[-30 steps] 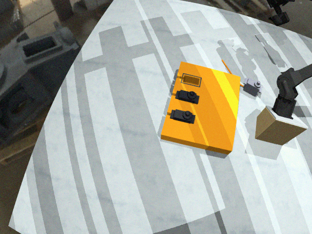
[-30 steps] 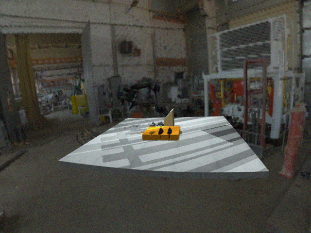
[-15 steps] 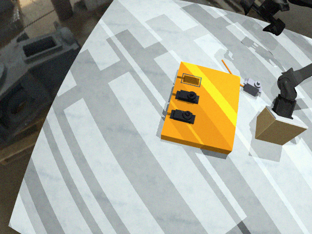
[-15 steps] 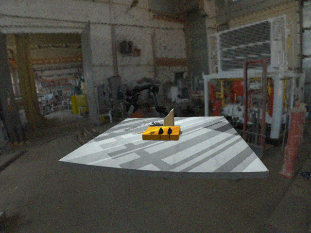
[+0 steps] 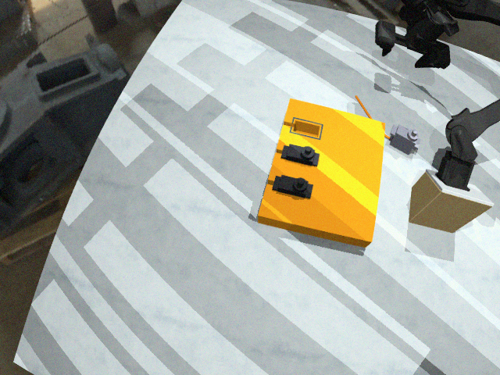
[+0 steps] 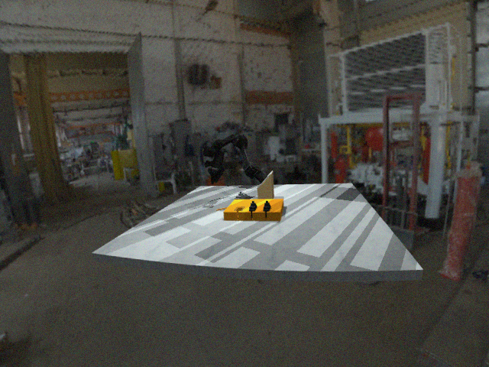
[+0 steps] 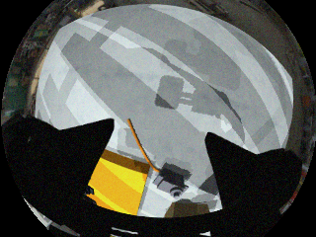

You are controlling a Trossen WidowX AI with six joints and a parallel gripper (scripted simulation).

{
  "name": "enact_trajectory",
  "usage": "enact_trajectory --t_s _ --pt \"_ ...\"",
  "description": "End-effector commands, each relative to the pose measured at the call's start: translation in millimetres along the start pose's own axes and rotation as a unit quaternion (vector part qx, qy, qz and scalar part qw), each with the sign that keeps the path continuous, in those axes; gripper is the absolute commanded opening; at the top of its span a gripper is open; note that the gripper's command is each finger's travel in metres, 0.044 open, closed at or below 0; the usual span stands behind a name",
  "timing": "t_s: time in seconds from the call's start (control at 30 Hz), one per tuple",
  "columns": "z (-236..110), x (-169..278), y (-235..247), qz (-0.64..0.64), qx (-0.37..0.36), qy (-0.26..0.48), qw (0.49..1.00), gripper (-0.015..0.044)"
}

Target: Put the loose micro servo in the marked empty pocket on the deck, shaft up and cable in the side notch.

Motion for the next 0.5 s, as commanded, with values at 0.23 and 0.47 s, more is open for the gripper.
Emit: enact_trajectory --t_s 0.23,0.47 --pt "10 41 5 -0.189 -0.005 0.054 0.980 0.0440" --pt "15 64 2 -0.304 -0.009 0.081 0.949 0.0440"
Point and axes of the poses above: the point midway between the two fingers, 35 mm back from their tips, its own z axis out along the fingers, its own y axis across the jaws, x = y × z, the point moved 10 cm from there along -z, back along the fingers, and after that the axes turned 1 degree about -z, right-handed, at the moved point
